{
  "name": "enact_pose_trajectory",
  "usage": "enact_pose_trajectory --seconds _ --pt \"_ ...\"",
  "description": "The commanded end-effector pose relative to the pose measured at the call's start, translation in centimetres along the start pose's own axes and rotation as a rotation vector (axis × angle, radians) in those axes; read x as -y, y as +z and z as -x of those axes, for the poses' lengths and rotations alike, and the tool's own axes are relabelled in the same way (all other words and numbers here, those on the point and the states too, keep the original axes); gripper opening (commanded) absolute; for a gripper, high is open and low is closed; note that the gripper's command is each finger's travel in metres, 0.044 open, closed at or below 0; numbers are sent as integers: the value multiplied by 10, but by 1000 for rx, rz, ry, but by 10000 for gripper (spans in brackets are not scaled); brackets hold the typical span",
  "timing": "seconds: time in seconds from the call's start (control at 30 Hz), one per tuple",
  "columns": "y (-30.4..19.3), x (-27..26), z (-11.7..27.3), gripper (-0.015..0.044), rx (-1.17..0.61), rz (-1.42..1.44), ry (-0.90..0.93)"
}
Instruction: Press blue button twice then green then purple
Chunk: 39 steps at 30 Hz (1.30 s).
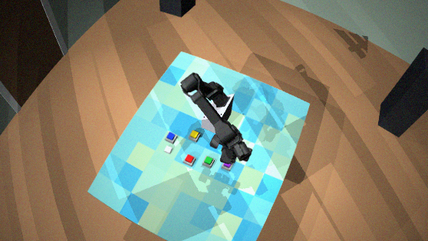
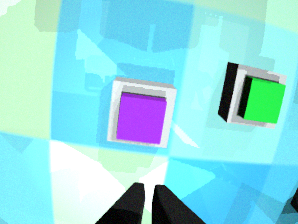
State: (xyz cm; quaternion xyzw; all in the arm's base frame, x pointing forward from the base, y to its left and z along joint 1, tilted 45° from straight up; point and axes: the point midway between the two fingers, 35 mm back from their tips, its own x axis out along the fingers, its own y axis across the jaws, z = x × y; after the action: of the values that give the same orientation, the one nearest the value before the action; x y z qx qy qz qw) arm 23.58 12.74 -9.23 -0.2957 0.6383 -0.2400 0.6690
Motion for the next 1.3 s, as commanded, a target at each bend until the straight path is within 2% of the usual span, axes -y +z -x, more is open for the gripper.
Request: enact_pose_trajectory --seconds 0.0,0.07,0.13,1.27 --pt "4 -3 -12 20 4 -15 11" --pt "4 -3 -46 20 4 -15 9" --pt "3 -2 -60 20 4 -15 8" --pt "3 -2 -94 20 4 -16 6"
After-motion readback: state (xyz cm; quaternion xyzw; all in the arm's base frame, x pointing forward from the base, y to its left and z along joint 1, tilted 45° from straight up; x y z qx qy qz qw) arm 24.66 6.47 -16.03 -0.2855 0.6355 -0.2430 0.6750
